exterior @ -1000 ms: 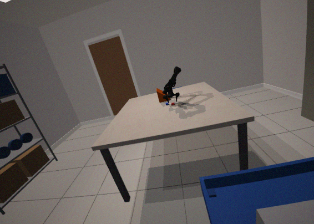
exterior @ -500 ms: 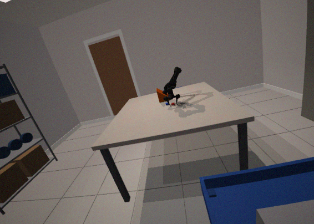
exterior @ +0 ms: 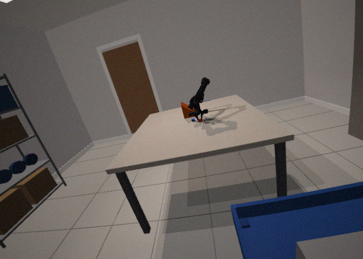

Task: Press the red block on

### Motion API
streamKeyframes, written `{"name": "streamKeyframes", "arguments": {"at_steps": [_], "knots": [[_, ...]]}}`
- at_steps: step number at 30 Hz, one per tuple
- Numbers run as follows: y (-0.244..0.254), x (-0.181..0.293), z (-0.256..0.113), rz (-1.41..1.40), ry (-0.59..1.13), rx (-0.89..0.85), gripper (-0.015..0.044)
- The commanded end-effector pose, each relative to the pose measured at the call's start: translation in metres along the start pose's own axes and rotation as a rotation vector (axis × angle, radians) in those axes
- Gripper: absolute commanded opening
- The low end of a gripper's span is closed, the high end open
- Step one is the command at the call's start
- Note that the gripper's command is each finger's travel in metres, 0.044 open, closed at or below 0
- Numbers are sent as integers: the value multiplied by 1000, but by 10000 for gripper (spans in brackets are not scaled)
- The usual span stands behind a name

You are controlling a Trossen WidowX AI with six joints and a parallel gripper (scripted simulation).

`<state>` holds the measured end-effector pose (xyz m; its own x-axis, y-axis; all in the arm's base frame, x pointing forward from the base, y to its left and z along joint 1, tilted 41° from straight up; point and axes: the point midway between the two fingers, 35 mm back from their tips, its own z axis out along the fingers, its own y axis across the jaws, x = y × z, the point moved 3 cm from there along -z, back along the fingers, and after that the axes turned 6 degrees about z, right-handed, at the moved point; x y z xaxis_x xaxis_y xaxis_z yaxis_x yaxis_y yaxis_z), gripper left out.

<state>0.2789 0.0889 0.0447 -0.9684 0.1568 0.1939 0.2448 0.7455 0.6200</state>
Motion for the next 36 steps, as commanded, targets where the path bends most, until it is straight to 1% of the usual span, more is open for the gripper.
{"name": "streamKeyframes", "arguments": {"at_steps": [1, 4, 17, 29, 33, 36], "knots": [[0, 1, 1, 5, 5, -2, 78], [0, 1, -2, 5, 4, -1, 0], [3, -4, -60, 6, 1, 7, 0], [6, 4, -115, 6, 4, 4, 0], [6, 5, -118, 4, 4, 4, 0], [-4, 5, -112, -26, 4, 5, 0]]}}
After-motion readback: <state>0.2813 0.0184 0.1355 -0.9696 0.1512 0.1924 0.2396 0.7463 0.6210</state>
